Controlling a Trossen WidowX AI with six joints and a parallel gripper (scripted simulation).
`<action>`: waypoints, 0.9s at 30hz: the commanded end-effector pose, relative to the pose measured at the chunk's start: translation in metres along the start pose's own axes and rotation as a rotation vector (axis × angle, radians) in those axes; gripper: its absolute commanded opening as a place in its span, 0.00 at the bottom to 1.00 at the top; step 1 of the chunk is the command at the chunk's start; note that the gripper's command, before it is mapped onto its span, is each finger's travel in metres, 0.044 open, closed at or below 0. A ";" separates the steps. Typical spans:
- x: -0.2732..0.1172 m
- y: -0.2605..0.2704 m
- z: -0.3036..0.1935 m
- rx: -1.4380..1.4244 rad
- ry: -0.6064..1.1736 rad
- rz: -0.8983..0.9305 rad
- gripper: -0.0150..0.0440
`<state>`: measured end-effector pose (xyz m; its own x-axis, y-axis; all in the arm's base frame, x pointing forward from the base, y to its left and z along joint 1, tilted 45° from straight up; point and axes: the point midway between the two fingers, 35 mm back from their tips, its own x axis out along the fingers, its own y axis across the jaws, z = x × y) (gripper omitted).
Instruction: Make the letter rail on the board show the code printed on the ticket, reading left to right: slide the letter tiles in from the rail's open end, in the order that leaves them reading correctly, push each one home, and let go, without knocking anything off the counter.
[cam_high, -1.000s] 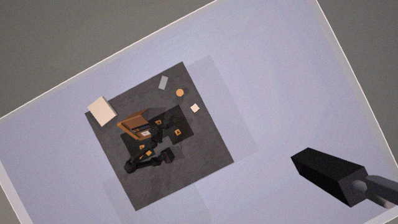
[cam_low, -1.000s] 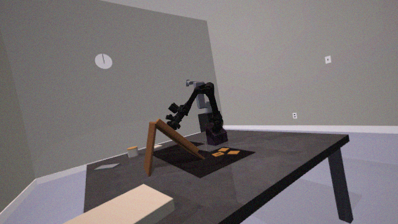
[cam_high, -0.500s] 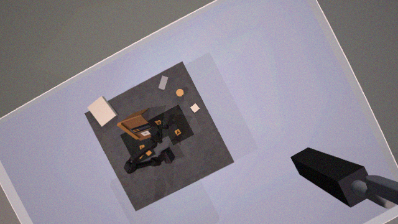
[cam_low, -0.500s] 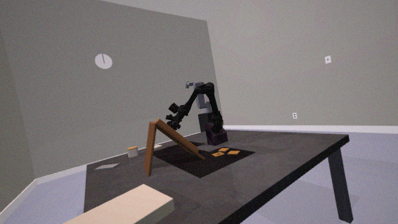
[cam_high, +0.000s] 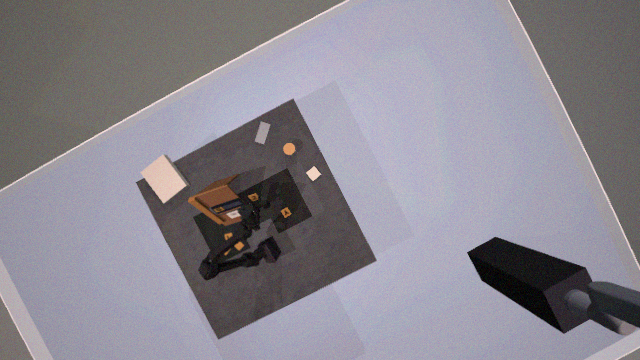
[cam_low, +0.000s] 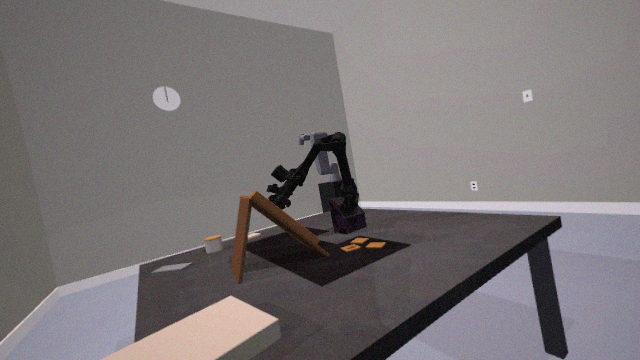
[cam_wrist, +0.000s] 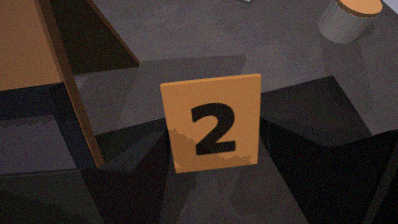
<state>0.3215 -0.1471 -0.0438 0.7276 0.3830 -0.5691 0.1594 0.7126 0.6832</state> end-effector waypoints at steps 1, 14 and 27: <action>-0.002 0.003 0.003 -0.003 -0.006 -0.004 0.25; -0.002 0.009 0.003 -0.003 -0.006 -0.003 0.25; -0.002 0.016 0.003 -0.002 -0.006 -0.003 0.25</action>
<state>0.3240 -0.1383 -0.0337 0.7270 0.3839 -0.5693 0.1600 0.7116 0.6841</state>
